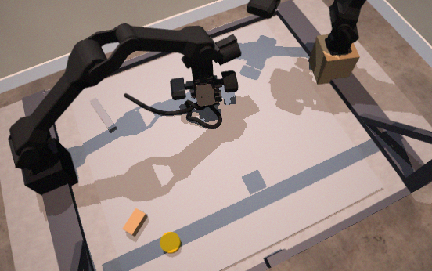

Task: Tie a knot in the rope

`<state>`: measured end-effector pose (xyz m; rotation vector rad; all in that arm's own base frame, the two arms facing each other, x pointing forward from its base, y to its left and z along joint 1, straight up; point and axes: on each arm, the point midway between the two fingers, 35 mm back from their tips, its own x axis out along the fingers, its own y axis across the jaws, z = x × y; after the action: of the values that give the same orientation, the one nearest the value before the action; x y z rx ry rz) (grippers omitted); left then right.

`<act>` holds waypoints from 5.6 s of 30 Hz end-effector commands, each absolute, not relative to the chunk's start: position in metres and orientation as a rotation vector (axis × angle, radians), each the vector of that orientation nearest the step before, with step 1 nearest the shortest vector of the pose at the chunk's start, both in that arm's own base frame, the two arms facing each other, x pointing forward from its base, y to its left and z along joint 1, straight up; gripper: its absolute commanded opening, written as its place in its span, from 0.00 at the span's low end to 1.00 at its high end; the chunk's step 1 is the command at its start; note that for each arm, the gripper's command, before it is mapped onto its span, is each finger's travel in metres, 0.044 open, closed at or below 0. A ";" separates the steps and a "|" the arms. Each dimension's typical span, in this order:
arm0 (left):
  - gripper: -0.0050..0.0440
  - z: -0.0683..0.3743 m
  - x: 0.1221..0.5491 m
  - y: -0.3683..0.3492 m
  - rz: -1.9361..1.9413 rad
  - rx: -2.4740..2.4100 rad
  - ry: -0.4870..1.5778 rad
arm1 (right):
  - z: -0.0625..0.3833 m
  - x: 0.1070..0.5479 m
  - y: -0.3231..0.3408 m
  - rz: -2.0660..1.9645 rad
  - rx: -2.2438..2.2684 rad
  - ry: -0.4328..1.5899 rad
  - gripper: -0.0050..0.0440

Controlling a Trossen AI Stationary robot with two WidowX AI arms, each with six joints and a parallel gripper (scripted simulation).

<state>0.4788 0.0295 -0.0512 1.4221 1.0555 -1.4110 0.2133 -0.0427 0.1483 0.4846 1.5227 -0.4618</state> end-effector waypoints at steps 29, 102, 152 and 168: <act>1.00 -0.014 0.484 0.030 -1.387 1.443 1.035 | 0.153 0.214 -0.042 -0.452 0.485 1.506 0.31; 1.00 0.033 0.415 0.010 -1.208 1.250 1.170 | 0.153 0.214 -0.042 -0.452 0.485 1.506 0.31; 1.00 0.060 0.315 -0.020 -0.937 0.960 1.329 | 0.153 0.214 -0.042 -0.452 0.485 1.506 0.31; 1.00 0.070 0.278 -0.031 -0.833 0.849 1.379 | 0.153 0.214 -0.042 -0.452 0.485 1.506 0.31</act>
<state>0.2835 -0.0279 0.0613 0.8666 1.3923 -0.8669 0.2133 -0.0427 0.1483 0.4846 1.5227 -0.4618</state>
